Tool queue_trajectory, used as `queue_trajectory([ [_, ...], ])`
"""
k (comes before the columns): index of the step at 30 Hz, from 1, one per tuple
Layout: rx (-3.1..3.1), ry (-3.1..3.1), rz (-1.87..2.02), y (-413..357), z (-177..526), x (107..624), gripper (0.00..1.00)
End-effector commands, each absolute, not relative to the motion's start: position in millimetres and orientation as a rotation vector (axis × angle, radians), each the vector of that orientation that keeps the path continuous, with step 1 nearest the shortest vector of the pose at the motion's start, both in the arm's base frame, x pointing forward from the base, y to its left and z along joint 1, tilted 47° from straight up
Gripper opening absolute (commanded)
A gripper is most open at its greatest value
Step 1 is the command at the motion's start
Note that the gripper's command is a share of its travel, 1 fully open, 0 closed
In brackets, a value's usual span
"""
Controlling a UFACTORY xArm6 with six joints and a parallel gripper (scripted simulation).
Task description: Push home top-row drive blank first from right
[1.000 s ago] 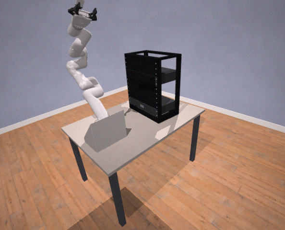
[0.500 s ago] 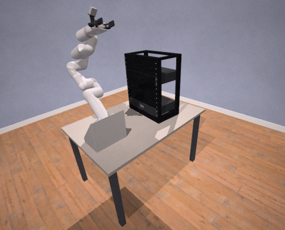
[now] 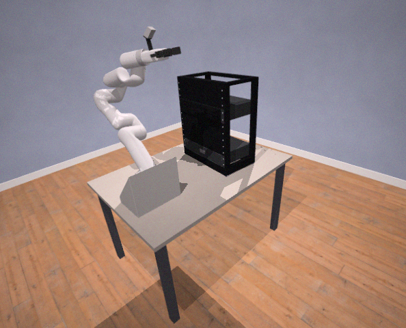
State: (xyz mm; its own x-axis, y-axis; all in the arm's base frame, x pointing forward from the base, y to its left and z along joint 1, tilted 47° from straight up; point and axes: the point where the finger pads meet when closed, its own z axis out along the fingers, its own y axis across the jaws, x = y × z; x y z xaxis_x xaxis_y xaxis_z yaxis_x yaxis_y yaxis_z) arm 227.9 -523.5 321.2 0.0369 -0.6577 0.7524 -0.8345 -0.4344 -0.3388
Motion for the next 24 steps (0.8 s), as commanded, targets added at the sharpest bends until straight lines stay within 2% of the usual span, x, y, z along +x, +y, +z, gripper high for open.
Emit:
queue_trajectory([
  [1,2.163,-1.661,1.454,-486,299,261,1.0],
  [24,2.336,-2.217,1.66,-329,237,357,1.0],
])
